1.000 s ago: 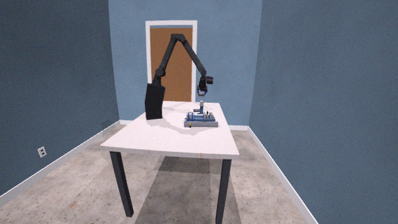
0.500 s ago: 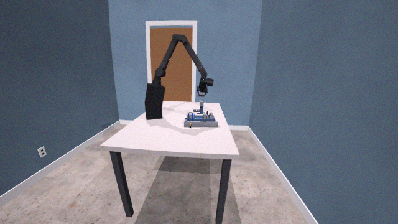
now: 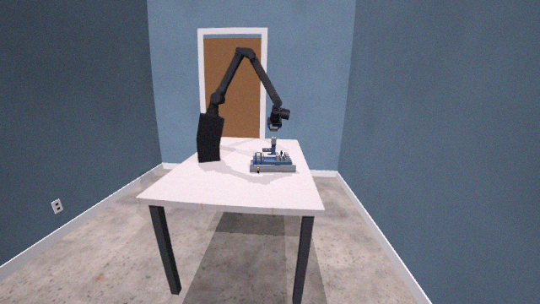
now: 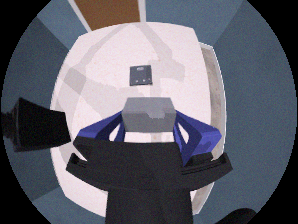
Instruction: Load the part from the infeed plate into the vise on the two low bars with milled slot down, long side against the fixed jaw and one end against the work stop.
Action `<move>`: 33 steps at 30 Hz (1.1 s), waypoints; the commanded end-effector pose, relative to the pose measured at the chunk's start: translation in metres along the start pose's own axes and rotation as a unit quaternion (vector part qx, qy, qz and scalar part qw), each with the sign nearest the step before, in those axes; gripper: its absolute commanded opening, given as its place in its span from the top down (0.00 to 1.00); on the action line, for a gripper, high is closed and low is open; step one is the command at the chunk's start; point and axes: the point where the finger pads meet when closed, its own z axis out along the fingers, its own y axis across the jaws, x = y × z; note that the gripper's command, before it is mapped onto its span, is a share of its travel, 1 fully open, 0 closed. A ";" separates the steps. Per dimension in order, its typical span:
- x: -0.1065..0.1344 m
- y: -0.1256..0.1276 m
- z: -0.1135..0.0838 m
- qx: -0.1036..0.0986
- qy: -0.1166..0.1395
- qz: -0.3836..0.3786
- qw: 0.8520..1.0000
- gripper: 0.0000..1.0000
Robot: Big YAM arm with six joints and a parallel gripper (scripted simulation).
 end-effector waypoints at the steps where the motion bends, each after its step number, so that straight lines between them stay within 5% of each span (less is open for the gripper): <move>1: -0.010 -0.022 -0.014 0.016 -0.003 -0.029 0.999 1.00; 33: -0.001 -0.018 -0.009 0.011 -0.024 -0.020 0.999 1.00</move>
